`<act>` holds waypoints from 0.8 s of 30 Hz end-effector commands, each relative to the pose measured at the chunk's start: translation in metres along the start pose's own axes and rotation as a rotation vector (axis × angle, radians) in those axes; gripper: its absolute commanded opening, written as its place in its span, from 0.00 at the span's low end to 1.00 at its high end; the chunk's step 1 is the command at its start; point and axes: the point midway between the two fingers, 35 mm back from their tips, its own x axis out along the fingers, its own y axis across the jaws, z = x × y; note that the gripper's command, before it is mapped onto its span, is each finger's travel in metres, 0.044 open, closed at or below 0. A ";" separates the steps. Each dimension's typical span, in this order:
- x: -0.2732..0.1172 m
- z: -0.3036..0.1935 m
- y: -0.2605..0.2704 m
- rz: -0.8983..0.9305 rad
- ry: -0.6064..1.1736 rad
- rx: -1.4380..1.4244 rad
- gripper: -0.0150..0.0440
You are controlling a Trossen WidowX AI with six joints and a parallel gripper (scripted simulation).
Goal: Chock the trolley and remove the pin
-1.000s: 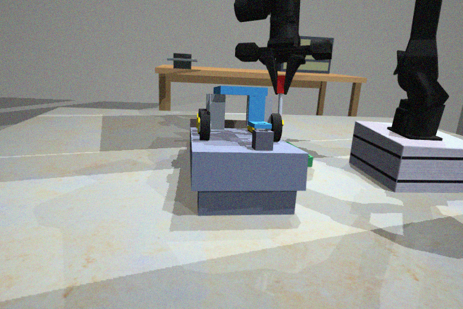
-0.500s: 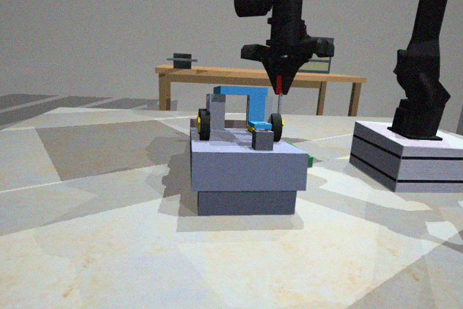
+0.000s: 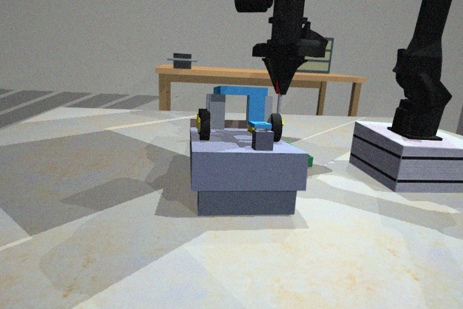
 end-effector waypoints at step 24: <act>0.028 0.018 -0.003 0.085 -0.015 0.085 0.25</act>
